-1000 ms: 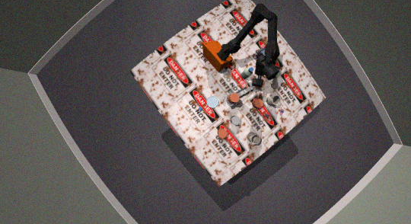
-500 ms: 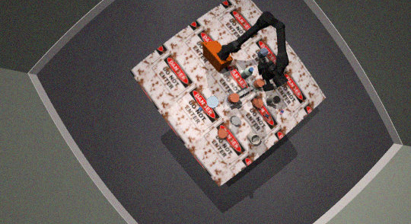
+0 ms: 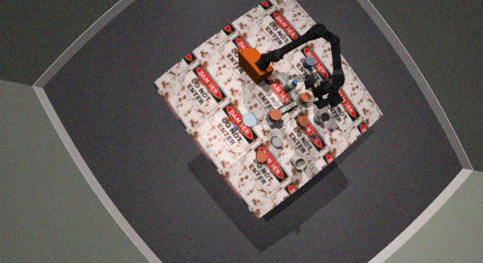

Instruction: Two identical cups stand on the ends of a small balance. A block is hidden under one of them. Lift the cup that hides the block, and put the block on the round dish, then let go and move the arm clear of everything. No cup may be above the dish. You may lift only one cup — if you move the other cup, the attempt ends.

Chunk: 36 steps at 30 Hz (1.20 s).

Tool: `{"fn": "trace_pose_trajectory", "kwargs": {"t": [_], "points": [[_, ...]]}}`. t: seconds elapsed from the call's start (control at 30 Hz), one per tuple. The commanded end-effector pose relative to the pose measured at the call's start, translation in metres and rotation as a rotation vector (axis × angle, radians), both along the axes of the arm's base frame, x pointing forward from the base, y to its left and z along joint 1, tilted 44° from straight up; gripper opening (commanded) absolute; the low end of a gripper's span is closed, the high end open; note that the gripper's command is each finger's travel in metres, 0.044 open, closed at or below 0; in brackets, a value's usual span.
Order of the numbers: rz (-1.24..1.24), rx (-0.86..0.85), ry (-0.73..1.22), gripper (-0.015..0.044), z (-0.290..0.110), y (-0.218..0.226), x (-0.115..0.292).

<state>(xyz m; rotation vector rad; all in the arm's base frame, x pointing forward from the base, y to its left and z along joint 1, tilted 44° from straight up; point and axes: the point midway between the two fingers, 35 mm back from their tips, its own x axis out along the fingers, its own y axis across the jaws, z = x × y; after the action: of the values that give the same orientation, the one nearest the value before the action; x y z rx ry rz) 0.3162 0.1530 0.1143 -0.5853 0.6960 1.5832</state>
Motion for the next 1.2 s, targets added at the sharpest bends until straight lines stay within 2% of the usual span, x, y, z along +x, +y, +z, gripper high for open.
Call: {"fn": "trace_pose_trajectory", "kwargs": {"t": [0.0, 1.17], "points": [[0.008, -0.005, 0.002, 0.0440, -0.014, 0.013, -0.003], [0.008, -0.004, 0.002, 0.0440, -0.056, 0.053, -0.009]]}}
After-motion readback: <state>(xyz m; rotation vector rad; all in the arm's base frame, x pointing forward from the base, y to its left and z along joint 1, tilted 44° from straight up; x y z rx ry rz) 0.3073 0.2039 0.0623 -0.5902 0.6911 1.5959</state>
